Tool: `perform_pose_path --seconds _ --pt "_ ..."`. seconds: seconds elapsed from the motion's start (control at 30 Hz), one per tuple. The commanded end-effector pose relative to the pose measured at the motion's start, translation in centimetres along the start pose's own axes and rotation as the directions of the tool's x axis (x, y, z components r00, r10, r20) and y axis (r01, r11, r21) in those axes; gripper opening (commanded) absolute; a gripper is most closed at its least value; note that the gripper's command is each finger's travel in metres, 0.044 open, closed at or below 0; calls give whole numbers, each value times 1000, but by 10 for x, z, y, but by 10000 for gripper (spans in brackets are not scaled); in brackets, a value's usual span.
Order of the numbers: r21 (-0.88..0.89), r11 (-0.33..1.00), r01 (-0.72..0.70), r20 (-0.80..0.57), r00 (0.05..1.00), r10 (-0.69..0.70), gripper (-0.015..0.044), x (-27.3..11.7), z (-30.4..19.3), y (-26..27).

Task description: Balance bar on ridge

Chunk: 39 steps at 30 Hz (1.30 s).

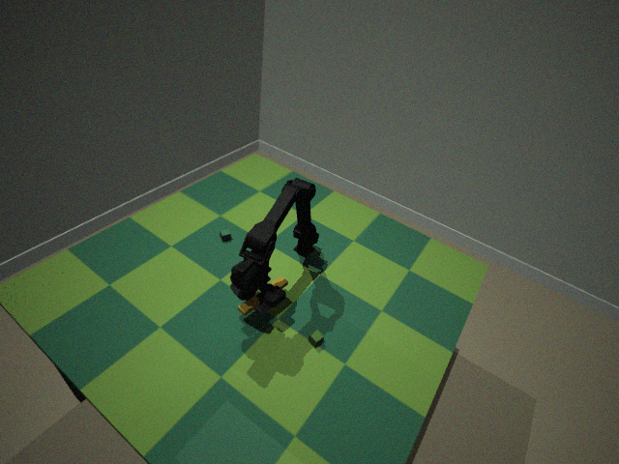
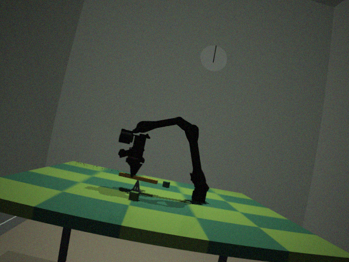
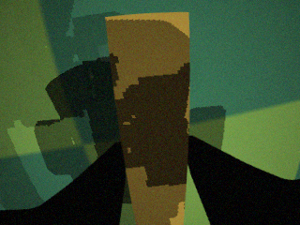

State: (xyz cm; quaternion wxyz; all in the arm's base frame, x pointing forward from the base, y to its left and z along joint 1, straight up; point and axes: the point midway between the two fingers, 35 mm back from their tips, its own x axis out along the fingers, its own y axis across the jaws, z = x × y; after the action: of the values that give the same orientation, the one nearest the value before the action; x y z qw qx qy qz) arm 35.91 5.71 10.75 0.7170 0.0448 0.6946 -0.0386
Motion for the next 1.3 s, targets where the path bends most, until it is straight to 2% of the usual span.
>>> perform_pose_path --seconds 0.0,1.07,1.27 --pt "0 1000 0 0 1000 0 169 0 0 0" --pt "0 1000 0 0 1000 0 185 0 0 0" --pt "0 1000 0 0 1000 0 342 0 0 0"
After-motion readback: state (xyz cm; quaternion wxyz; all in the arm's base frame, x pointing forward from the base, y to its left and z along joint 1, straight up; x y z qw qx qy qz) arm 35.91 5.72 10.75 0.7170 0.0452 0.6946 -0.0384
